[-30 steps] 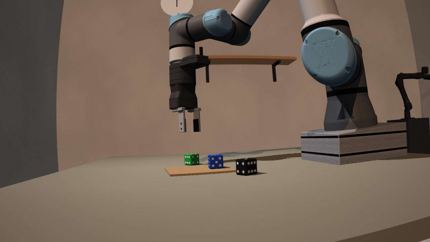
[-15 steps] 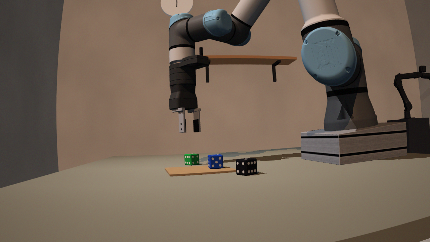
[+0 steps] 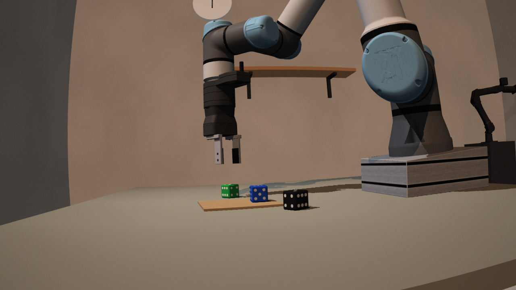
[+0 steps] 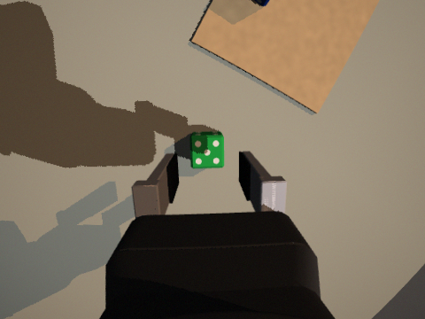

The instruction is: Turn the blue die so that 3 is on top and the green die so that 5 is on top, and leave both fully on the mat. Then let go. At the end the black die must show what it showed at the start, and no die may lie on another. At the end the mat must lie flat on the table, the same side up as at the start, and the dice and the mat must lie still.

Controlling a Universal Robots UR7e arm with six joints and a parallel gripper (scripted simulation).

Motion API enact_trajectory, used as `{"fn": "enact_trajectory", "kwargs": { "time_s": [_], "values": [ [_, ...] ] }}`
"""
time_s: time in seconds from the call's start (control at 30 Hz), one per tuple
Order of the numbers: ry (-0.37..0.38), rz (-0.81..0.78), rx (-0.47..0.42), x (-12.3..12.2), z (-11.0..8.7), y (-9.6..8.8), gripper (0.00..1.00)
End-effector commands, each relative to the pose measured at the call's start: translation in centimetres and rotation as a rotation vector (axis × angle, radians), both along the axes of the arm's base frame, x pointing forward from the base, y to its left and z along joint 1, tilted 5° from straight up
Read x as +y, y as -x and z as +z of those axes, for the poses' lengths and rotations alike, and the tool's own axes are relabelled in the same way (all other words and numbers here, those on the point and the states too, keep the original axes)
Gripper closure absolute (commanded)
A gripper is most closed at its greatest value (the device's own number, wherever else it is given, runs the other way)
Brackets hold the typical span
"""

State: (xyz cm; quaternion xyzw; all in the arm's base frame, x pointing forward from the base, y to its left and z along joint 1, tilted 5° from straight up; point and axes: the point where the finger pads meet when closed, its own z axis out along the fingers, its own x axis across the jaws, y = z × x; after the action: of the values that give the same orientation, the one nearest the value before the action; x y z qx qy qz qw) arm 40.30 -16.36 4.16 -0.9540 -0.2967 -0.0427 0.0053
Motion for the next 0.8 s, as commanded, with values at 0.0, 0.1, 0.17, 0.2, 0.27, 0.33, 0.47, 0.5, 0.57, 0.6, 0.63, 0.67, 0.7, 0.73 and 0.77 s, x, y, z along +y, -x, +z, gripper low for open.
{"fn": "enact_trajectory", "kwargs": {
  "time_s": [0.0, 0.1, 0.17, 0.2, 0.27, 0.33, 0.47, 0.5, 0.57, 0.6, 0.63, 0.67, 0.7, 0.73, 0.77],
  "values": [
    [0.001, 0.0, -0.001, 0.0, -0.6, -0.1, 0.13],
    [0.001, 0.0, -0.001, 0.0, -1.1, -0.1, 0.13],
    [0.001, 0.0, -0.001, 0.0, -1.4, -0.1, 0.13],
    [0.001, 0.0, -0.001, 0.0, -1.4, -0.1, 0.13],
    [0.001, 0.0, -0.001, 0.0, -1.6, -0.1, 0.13],
    [0.001, 0.0, -0.001, 0.0, -1.9, -0.2, 0.13],
    [0.001, 0.0, -0.001, 0.1, -2.5, -0.2, 0.13],
    [0.001, 0.0, -0.001, 0.1, -2.6, -0.2, 0.13],
    [0.001, 0.0, -0.001, 0.1, -2.9, -0.2, 0.13],
    [0.001, 0.0, -0.001, 0.1, -3.0, -0.2, 0.13],
    [0.001, 0.0, -0.001, 0.1, -3.1, -0.2, 0.13],
    [0.001, 0.0, -0.001, 0.1, -3.2, -0.3, 0.13],
    [0.001, 0.0, -0.001, 0.1, -3.3, -0.3, 0.13],
    [0.001, 0.0, -0.001, 0.1, -3.4, -0.3, 0.13],
    [0.001, 0.0, -0.001, 0.1, -3.4, -0.3, 0.13]
  ]
}}
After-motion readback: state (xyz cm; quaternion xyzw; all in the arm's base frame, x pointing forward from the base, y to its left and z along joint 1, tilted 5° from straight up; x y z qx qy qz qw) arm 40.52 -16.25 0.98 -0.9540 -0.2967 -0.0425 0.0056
